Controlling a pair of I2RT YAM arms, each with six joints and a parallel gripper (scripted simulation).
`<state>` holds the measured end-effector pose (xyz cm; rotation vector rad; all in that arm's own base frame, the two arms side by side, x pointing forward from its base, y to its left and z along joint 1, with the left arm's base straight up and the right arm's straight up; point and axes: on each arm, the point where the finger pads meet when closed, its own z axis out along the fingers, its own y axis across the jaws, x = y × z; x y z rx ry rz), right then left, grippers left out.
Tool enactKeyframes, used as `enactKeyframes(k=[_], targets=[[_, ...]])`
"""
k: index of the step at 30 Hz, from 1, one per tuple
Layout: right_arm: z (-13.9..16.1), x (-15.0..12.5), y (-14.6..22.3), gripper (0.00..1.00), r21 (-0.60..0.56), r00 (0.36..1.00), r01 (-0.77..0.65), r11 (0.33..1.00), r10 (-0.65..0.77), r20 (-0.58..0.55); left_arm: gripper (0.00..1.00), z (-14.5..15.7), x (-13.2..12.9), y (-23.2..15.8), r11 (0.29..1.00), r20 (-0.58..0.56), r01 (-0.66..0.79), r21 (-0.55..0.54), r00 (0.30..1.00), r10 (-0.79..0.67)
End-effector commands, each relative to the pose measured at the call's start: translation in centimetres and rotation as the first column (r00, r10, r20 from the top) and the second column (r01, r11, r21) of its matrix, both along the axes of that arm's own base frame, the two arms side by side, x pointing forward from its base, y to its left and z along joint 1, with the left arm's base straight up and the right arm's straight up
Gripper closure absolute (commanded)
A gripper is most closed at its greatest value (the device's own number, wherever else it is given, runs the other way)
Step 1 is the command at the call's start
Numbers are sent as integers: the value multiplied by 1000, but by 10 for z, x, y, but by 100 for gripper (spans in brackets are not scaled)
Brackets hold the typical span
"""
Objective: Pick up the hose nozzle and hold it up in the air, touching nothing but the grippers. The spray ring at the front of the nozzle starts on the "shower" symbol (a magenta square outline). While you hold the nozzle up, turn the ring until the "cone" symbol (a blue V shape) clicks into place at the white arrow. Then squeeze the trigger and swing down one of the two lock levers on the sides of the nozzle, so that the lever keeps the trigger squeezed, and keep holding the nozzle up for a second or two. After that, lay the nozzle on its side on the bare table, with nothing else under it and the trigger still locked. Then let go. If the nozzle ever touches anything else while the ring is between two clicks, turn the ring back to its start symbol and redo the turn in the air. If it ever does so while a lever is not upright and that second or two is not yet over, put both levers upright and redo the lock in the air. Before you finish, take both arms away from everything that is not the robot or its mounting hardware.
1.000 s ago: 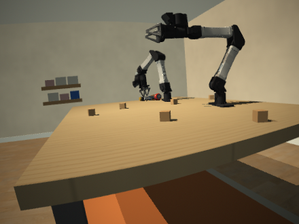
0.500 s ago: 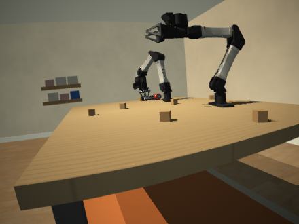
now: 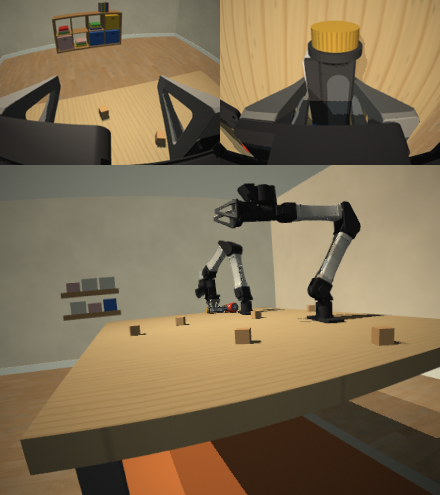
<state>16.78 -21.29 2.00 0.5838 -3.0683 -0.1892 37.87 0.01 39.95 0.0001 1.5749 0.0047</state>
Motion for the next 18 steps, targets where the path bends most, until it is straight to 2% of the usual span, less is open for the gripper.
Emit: enactKeyframes(k=[1, 7, 8, 18], targets=[[9, 4, -3, 64, -23, 1000, -6, 1000, 6, 11, 0, -2, 7, 1, 1000, -15, 1, -5, 1000, -1], [9, 4, -3, 64, -23, 1000, -6, 1000, 6, 11, 0, -2, 7, 1, 1000, -15, 1, -5, 1000, -1], [20, 5, -5, 64, -36, 1000, -6, 999, 6, 21, 0, -2, 7, 1, 1000, -15, 1, -5, 1000, -1], [33, 1, -1, 64, -24, 1000, 0, 1000, 0, 0, 0, -2, 7, 1, 1000, -15, 1, -5, 1000, -1]])
